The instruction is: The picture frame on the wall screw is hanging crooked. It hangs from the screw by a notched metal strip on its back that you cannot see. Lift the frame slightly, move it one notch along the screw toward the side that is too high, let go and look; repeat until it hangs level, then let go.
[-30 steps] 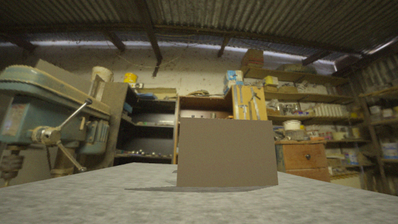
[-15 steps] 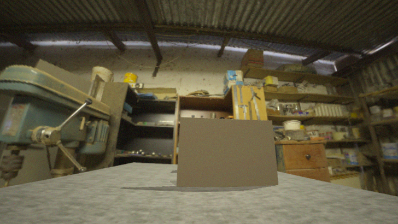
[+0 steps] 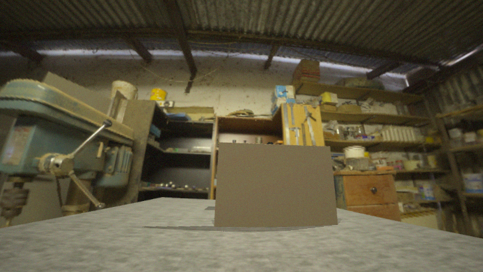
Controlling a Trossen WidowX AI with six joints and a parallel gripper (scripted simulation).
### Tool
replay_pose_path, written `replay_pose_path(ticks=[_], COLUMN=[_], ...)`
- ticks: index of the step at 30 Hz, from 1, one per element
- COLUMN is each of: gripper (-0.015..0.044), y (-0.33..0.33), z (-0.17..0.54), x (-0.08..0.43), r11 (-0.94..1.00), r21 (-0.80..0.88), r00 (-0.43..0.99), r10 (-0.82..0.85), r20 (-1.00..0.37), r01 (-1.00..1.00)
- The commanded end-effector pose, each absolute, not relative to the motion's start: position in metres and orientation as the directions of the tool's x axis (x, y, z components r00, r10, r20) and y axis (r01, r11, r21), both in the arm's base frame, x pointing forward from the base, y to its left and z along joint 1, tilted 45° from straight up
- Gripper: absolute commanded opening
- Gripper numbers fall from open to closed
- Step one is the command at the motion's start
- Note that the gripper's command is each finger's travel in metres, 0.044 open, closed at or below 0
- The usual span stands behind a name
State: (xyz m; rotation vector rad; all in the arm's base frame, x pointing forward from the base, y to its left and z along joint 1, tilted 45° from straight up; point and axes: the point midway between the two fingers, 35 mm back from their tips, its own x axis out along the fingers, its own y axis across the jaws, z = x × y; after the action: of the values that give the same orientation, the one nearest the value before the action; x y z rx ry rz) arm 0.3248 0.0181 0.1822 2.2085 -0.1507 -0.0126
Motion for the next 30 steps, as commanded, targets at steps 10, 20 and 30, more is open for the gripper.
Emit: replay_pose_path(ticks=[10, 20, 30], gripper=[0.026, 0.026, 0.026], y=[0.017, 0.015, 0.014], z=[0.186, 0.186, 0.186], x=[0.345, 0.361, 0.363], r11=[-0.596, -0.596, -0.596], r21=[0.796, 0.796, 0.796], r00=[0.993, 0.993, 0.993], r10=[-0.11, -0.11, -0.11], r20=[0.051, 0.052, 0.052], r01=[-0.107, -0.108, -0.108])
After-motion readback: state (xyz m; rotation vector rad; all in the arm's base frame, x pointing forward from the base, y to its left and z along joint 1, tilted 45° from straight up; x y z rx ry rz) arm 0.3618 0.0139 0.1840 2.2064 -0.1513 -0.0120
